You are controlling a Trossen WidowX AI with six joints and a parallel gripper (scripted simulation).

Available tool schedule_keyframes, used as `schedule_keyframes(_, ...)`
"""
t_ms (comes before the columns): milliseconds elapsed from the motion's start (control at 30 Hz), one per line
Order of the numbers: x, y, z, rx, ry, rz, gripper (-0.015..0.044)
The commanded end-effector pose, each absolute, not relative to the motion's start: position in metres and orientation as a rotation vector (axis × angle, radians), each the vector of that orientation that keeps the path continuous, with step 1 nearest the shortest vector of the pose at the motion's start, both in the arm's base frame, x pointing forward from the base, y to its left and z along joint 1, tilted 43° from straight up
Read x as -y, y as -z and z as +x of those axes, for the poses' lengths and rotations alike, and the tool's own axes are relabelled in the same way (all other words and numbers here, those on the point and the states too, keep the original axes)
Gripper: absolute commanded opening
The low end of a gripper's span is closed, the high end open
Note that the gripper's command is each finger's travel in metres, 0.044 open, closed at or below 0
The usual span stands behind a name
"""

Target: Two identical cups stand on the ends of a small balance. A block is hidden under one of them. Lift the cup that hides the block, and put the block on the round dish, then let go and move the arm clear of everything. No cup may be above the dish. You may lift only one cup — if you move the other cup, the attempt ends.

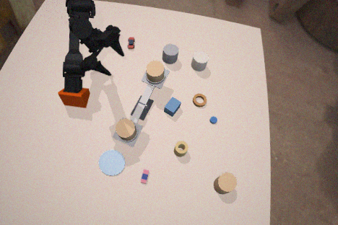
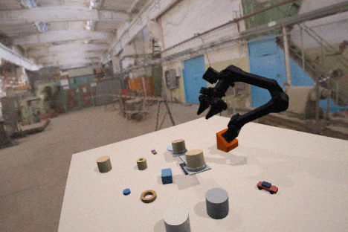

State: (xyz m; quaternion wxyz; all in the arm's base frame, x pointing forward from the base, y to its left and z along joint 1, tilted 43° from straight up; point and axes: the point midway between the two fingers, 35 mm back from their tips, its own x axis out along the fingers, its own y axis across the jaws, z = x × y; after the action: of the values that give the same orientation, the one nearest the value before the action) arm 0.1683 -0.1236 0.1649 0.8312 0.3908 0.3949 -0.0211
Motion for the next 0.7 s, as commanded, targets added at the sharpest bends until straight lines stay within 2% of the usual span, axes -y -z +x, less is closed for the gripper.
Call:
schedule_keyframes(0,0.124,-0.162,0.17,-0.847,0.024,0.81,0.044)
schedule_keyframes(667,0.162,-0.114,0.199,-1.002,-0.402,0.312,0.044)
